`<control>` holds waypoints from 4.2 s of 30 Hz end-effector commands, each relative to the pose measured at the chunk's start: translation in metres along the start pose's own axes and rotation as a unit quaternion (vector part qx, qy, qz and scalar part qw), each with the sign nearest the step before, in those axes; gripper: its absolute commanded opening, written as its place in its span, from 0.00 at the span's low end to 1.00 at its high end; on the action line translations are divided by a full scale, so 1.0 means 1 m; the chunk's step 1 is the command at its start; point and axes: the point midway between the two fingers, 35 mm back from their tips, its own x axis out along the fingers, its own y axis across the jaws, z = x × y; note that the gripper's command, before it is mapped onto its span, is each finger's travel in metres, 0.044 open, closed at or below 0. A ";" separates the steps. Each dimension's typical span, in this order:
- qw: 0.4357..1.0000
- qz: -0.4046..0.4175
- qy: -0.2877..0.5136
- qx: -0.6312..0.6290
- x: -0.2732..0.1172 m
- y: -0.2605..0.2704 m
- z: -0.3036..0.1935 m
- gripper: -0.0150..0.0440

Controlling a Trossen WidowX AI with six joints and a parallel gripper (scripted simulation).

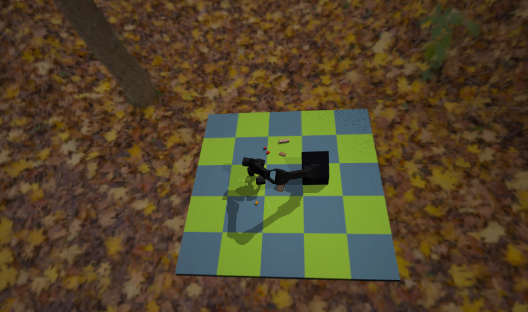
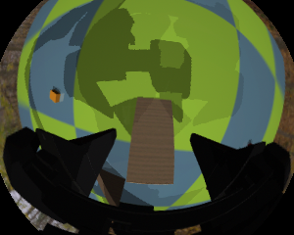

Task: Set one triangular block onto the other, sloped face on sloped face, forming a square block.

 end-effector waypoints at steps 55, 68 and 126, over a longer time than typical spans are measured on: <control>0.996 0.004 0.002 0.094 -0.016 0.000 -0.005 0.25; 0.964 0.003 0.003 0.265 -0.016 0.000 -0.005 0.25; 0.673 0.000 0.003 0.739 -0.016 0.000 -0.005 0.25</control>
